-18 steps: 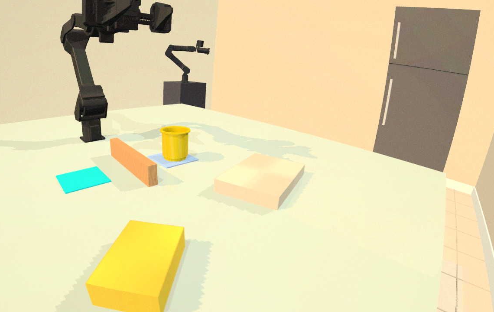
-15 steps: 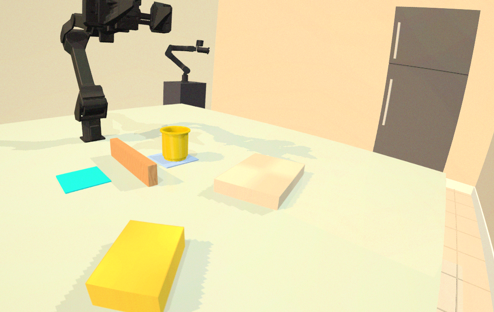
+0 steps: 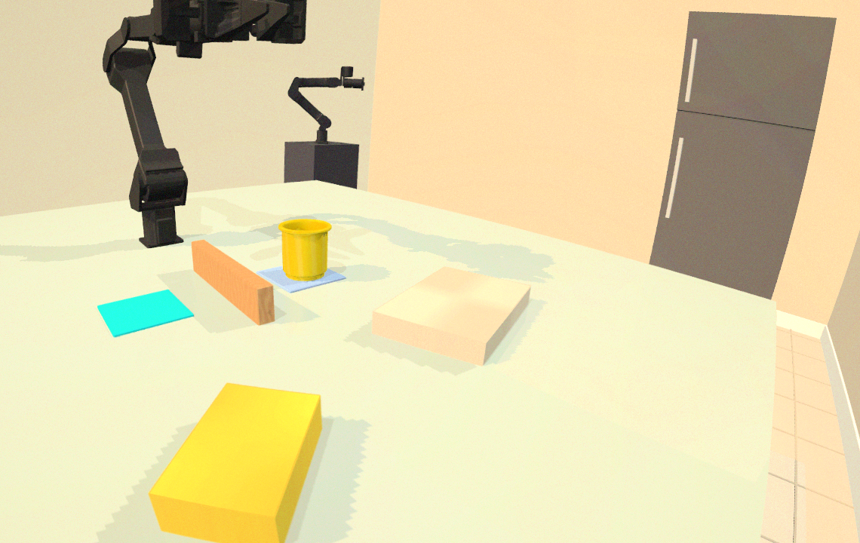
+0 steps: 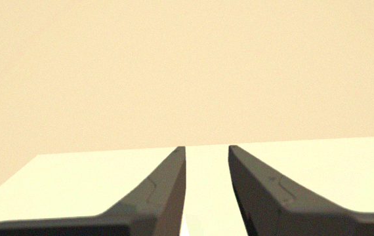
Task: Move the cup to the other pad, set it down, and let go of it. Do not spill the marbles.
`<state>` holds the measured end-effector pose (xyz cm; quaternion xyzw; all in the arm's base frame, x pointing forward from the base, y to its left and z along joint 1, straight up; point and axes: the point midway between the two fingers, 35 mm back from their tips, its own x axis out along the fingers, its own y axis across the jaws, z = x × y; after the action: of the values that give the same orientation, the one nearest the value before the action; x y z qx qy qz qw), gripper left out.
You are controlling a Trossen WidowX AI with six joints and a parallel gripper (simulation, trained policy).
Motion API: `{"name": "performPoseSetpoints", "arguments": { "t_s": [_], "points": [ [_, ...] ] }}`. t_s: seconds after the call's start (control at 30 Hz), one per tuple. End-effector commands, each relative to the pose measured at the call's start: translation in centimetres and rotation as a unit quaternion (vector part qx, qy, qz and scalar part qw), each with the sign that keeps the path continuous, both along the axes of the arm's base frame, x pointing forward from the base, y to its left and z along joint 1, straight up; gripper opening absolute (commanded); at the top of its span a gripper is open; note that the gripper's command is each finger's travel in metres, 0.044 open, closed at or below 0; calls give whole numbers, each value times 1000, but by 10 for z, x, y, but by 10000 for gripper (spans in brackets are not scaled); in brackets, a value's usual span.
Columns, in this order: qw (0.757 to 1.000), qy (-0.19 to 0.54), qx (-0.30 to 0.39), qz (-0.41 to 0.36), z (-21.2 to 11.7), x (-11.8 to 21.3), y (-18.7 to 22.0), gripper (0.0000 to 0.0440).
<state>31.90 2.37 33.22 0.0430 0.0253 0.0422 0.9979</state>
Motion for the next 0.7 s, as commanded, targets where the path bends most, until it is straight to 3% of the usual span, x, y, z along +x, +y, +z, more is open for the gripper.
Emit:
{"name": "performPoseSetpoints", "arguments": {
  "t_s": [0.0, 0.67],
  "points": [
    [1000, 14, 15, 3, 1, 3, 3, 113],
    [983, 129, 131, 19, 6, 13, 30, 147]
  ]
}}
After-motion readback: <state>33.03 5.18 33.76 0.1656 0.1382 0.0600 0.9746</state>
